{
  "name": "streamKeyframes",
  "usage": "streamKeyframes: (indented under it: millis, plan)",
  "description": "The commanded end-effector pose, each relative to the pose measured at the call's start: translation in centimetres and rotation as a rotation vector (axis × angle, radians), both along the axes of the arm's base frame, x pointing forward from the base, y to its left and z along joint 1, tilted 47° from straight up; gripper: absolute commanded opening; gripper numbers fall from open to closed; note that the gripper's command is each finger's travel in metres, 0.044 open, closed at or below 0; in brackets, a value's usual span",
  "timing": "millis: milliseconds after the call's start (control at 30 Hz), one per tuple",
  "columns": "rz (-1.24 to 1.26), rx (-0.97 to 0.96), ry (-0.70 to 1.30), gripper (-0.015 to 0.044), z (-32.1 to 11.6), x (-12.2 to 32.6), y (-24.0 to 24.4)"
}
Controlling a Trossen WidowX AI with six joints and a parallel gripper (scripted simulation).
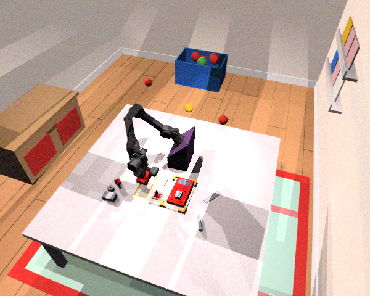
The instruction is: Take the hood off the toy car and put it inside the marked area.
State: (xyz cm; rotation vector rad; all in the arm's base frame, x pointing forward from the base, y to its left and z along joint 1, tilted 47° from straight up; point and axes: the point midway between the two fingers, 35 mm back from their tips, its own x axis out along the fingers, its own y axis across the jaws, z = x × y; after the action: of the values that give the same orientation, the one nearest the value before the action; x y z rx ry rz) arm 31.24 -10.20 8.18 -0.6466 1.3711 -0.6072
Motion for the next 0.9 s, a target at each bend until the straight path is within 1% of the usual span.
streamKeyframes:
  millis: [0, 867]
  plan:
    - [0.002, 0.004, 0.01, 0.0, -0.5, -0.1, -0.2]
    - [0.003, 0.002, 0.009, 0.0, -1.9, 0.1, -1.8]
